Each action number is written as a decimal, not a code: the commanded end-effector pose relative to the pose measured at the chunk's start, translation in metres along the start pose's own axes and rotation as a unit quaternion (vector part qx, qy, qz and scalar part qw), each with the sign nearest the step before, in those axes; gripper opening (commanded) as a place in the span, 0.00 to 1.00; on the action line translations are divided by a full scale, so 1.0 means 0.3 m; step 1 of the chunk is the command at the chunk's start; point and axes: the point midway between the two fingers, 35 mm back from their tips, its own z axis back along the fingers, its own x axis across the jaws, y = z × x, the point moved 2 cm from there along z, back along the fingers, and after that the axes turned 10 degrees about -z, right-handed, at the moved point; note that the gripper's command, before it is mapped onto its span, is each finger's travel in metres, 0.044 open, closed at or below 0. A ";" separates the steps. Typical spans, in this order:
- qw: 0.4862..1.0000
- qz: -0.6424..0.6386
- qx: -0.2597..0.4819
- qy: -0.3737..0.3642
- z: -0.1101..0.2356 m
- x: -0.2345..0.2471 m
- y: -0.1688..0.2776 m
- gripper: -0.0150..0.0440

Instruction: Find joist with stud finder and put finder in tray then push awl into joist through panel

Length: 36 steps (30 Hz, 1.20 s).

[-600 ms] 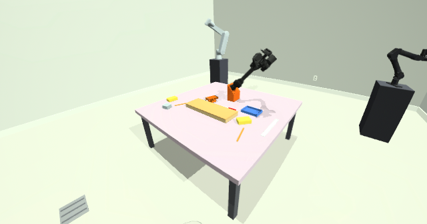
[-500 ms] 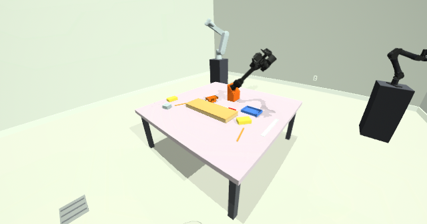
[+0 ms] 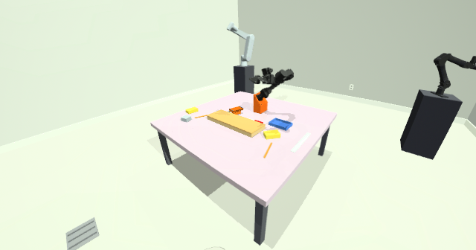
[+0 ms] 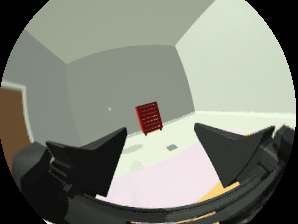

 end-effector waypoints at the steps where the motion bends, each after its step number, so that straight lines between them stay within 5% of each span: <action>1: 0.991 0.106 0.041 0.077 -0.121 -0.175 0.048 1.00; 9: 0.916 0.276 0.182 0.226 -0.275 -0.610 0.110 1.00; 16: 0.814 0.345 0.348 0.312 -0.272 -1.008 0.137 1.00; 25: 0.677 0.310 0.584 0.324 -0.087 -1.448 0.176 1.00; 36: 0.598 0.113 0.773 0.179 0.260 -1.711 0.269 1.00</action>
